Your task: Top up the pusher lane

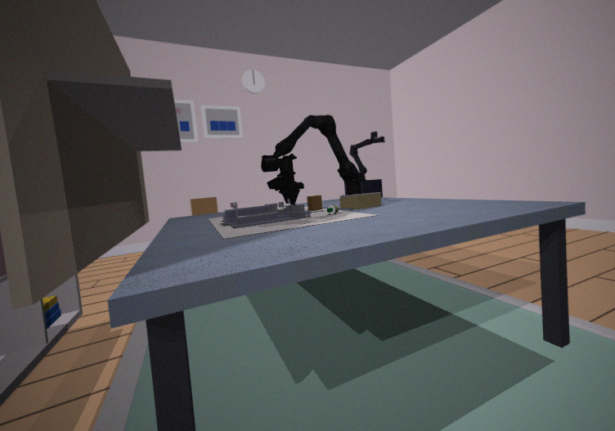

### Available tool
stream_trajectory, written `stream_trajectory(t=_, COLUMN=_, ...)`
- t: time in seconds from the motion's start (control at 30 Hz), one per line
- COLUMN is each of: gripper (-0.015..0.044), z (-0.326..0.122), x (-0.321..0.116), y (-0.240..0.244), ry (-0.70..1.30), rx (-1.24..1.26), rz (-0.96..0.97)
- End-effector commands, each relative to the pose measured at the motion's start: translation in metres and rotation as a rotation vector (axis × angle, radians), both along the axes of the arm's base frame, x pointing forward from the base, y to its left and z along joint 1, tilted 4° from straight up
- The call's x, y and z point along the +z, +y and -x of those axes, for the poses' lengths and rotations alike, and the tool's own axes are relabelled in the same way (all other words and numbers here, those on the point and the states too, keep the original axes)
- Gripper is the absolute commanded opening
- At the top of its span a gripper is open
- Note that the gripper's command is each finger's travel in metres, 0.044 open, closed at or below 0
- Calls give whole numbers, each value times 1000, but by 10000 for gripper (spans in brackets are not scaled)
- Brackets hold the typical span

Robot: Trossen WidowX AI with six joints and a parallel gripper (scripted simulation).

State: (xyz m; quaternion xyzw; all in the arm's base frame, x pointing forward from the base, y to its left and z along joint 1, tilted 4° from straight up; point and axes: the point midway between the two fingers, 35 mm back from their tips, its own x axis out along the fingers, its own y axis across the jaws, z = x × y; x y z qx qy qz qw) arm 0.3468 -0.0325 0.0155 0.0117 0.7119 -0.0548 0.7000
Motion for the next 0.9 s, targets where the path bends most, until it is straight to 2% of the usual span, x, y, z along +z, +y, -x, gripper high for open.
stream_trajectory(t=0.0, gripper=0, z=-5, x=-1, y=-1, ry=-21, rx=3, rz=5)
stream_trajectory(t=0.87, gripper=0, z=-3, x=-10, y=-2, ry=-21, rx=3, rz=5)
